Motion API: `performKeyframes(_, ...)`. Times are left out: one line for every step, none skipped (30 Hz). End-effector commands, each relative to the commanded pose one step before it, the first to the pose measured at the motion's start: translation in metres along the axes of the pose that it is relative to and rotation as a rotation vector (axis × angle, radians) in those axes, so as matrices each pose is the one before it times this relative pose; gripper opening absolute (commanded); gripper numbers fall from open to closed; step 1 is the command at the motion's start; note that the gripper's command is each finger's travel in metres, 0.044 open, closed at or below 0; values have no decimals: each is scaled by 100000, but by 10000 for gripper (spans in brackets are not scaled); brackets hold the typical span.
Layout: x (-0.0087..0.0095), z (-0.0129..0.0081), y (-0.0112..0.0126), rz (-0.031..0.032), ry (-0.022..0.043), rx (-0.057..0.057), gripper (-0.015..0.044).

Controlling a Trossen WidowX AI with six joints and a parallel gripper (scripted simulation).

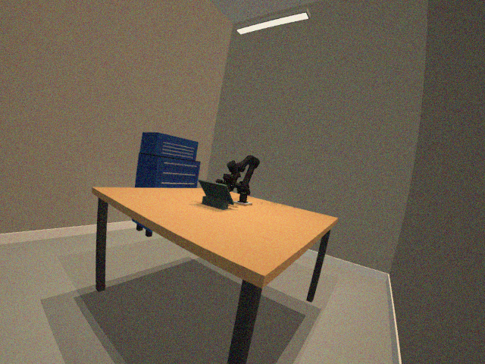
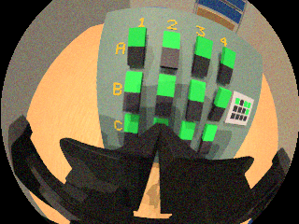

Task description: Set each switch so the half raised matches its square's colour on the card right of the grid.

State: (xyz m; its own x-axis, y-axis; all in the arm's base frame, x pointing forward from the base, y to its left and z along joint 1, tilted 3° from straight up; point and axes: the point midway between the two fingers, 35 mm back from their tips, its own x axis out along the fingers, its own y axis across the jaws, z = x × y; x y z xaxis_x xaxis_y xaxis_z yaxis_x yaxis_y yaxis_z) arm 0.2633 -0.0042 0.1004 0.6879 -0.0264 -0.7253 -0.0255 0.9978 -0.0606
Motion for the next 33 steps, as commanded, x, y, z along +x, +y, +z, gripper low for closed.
performKeyframes(180, -88, -11, -68, 483, 168, 0)
performKeyframes(-335, 106, 11, 66, -516, -163, 0)
performKeyframes(-516, 58, -1, -5, -154, 13, 0)
performKeyframes(-870, 62, -1, -7, -253, 22, 0)
performKeyframes(-1078, 17, -1, -7, -305, 28, 0)
performKeyframes(-1091, -49, -1, -6, -299, 28, 0)
performKeyframes(-1099, -116, 0, -5, -293, 29, 0)
performKeyframes(-902, -146, 0, -3, -236, 24, 0)
performKeyframes(-542, -109, 0, -1, -140, 15, 0)
performKeyframes(-181, -40, 0, 0, -46, 5, 0)
performKeyframes(0, 0, 0, 0, 0, 0, 0)
performKeyframes(0, 0, 0, 0, 0, 0, 0)
performKeyframes(0, 0, 0, 0, 0, 0, 0)
performKeyframes(-44, 172, -69, -5, 3, -5, 0)
performKeyframes(-127, 516, -211, -14, 2, -14, 0)
performKeyframes(-197, 860, -372, -27, -23, -24, 0)
performKeyframes(-181, 858, -398, -31, -56, -26, 0)
performKeyframes(-100, 513, -252, -21, -49, -16, 0)
performKeyframes(-32, 171, -86, -8, -19, -6, 0)
performKeyframes(0, 0, 0, 0, 0, 0, 0)
performKeyframes(0, 0, 0, 0, 0, 0, 0)
performKeyframes(0, 0, 0, 0, 0, 0, 0)
performKeyframes(0, 0, 0, 0, 0, 0, 0)
performKeyframes(0, 0, 0, 0, 0, 0, 0)
performKeyframes(0, 0, 0, 0, 0, 0, 0)
performKeyframes(0, 0, 0, 0, 0, 0, 0)
performKeyframes(0, 0, 0, 0, 0, 0, 0)
performKeyframes(0, 0, 0, 0, 0, 0, 0)
performKeyframes(0, 0, 0, 0, 0, 0, 0)
performKeyframes(0, 0, 0, 0, 0, 0, 0)
performKeyframes(0, 0, 0, 0, 0, 0, 0)
performKeyframes(0, 0, 0, 0, 0, 0, 0)
performKeyframes(0, 0, 0, 0, 0, 0, 0)
